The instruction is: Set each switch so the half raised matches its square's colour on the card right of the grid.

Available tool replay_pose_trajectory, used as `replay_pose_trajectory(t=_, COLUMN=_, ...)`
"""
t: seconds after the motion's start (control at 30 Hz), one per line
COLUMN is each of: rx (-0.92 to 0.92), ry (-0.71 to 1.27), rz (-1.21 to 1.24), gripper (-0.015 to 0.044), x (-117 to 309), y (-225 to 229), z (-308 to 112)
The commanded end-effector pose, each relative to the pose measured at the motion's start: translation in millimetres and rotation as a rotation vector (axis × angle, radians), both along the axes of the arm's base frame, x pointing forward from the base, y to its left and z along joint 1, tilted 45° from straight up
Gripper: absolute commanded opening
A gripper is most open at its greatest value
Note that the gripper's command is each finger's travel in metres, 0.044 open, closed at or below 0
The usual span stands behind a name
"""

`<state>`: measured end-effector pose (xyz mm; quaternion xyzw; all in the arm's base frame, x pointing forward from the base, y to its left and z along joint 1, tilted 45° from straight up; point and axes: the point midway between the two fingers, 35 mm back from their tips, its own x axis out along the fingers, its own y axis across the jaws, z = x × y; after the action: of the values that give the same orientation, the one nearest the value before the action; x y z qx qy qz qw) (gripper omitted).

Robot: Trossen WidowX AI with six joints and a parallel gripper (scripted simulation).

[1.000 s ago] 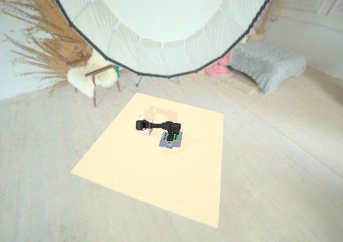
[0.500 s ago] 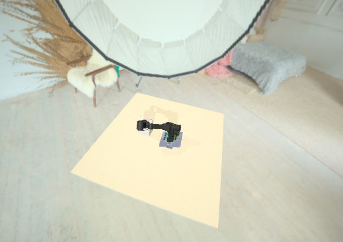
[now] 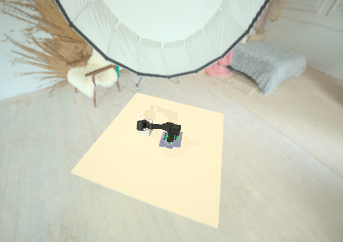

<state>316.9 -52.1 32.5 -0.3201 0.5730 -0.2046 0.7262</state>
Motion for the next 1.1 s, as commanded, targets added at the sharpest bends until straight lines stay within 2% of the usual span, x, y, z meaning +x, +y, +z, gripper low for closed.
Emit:
replay_pose_trajectory(t=0.0, rx=0.003, ry=0.004, rz=0.003, gripper=0.0, x=-0.1, y=0.1, z=-1.2)
replay_pose_trajectory(t=1.07, rx=0.003, ry=0.004, rz=0.003, gripper=0.0, x=1.1, y=-2.8, z=-4.2)
